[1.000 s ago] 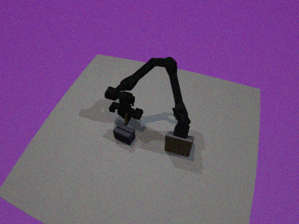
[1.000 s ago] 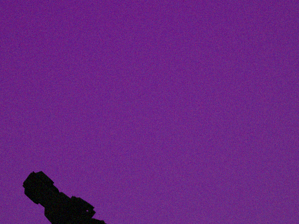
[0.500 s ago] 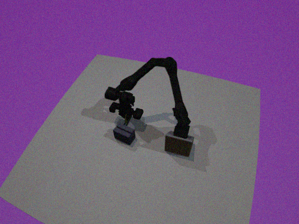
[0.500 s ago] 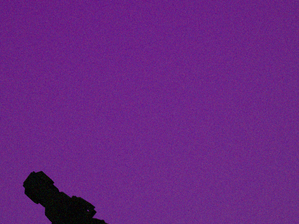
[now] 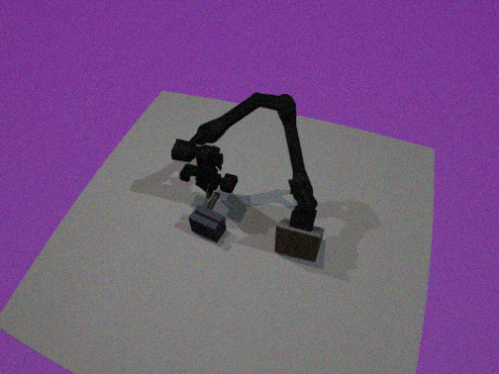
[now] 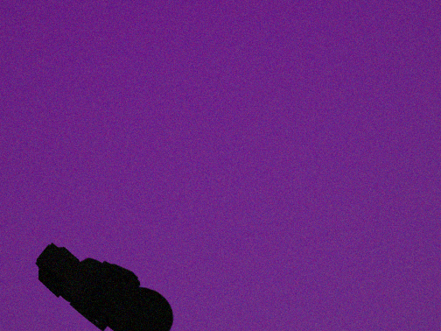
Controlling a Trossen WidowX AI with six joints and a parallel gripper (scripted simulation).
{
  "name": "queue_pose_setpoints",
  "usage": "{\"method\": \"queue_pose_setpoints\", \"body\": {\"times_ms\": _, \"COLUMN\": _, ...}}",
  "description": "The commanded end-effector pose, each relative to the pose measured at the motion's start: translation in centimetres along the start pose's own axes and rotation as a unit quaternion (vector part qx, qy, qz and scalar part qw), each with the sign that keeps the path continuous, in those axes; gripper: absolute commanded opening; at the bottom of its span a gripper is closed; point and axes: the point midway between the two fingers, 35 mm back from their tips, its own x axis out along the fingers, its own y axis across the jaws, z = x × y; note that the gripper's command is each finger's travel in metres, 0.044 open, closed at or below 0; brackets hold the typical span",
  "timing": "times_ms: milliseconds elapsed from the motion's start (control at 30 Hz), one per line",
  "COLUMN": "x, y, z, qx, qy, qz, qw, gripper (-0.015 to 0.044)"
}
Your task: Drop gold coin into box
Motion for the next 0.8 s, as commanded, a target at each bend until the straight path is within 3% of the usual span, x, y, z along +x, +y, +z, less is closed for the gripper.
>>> {"method": "queue_pose_setpoints", "body": {"times_ms": 0, "x": -1.2, "y": 0.2, "z": 0.0, "qx": 0.005, "qy": 0.002, "qz": 0.002, "qw": 1.0, "gripper": 0.0}}
{"method": "queue_pose_setpoints", "body": {"times_ms": 767, "x": -5.9, "y": -0.2, "z": 0.2, "qx": -0.02, "qy": 0.001, "qz": 0.001, "qw": 1.0, "gripper": 0.0}}
